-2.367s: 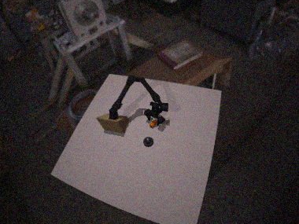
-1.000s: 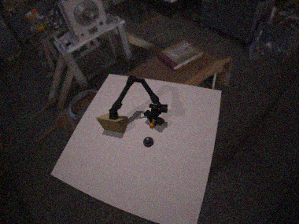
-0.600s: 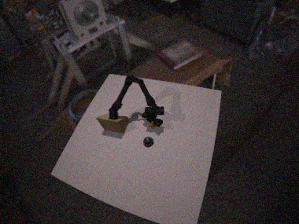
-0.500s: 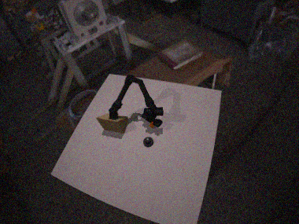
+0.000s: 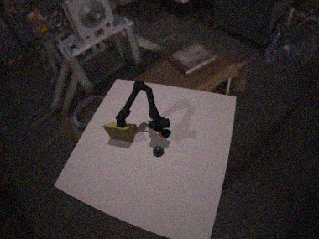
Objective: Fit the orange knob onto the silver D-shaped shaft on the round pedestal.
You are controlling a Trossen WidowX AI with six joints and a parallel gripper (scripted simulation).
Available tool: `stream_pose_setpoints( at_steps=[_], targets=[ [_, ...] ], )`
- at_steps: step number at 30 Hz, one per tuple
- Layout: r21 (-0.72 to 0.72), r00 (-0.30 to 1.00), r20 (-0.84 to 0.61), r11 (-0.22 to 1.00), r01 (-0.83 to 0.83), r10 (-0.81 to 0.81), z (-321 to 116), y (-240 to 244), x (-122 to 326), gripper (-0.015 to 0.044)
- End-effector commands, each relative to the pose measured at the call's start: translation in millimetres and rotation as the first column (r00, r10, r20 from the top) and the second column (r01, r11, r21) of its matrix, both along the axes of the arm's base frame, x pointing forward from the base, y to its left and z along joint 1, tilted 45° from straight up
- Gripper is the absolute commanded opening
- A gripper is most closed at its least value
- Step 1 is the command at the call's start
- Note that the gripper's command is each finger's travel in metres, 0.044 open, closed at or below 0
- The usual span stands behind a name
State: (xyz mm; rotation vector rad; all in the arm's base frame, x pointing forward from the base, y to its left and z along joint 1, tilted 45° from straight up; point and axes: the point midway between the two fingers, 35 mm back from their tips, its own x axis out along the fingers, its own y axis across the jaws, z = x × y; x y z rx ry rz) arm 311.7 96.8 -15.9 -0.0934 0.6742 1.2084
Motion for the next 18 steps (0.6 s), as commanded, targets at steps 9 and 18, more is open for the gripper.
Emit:
stream_pose_setpoints(
  at_steps=[9,18],
  targets=[
    [0.184,0.996,0.065,0.982,0.050,-0.063,-8.4,-8.3,-7.5,0.0180],
    [0.320,0.987,0.109,0.944,0.079,-0.120,-15.7,-13.6,-12.1,0.0180]
  ],
)
